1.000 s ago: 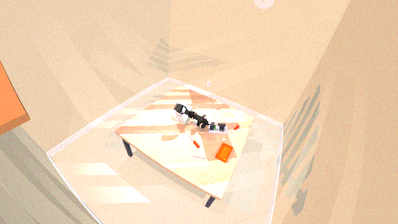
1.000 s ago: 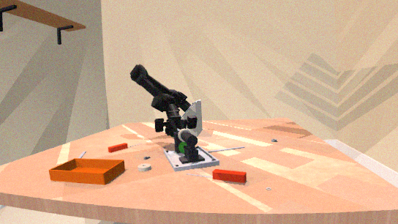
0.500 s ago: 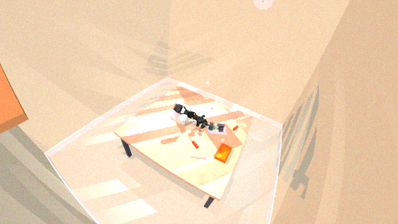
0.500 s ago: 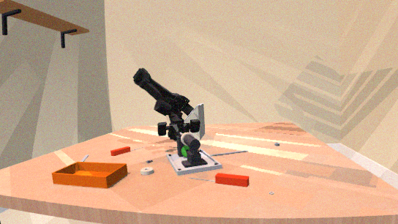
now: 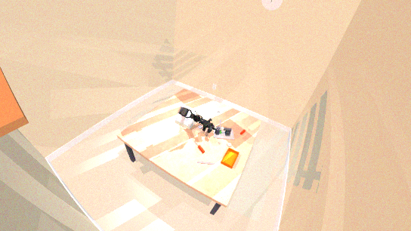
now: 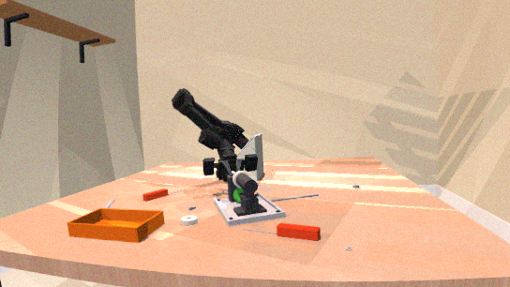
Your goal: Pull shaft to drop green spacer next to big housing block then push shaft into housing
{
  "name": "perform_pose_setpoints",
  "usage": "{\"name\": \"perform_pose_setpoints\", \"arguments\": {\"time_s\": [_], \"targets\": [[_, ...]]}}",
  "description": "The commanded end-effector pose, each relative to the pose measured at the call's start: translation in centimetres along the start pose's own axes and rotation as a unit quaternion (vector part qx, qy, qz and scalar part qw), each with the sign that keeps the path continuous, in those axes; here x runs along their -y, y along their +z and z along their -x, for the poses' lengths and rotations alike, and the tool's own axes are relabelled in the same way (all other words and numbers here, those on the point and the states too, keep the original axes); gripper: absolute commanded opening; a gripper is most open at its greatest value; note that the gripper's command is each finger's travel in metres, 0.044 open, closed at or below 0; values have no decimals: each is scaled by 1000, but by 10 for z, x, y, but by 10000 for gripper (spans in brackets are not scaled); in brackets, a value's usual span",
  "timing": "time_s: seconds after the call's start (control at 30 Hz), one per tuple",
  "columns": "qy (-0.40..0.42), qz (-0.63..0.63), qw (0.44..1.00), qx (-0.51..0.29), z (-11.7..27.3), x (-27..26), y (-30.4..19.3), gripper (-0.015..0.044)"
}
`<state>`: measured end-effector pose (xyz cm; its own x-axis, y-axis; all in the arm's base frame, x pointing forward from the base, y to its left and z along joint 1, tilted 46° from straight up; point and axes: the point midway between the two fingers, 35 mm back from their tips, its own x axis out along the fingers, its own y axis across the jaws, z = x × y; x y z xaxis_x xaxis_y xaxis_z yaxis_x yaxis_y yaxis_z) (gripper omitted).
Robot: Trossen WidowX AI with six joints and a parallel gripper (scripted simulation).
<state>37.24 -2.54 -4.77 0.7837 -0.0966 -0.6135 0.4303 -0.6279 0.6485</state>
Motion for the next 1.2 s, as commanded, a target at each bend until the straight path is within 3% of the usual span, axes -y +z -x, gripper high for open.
{"name": "perform_pose_setpoints", "arguments": {"time_s": [0.0, 0.87, 1.17], "targets": [[1, -2, 1000, -1, -1, -1, -1, 0], [1, -2, 1000, -1, -7, -1, -5, 0], [0, -1, 1000, 1, -4, 0, -2, 236]]}}
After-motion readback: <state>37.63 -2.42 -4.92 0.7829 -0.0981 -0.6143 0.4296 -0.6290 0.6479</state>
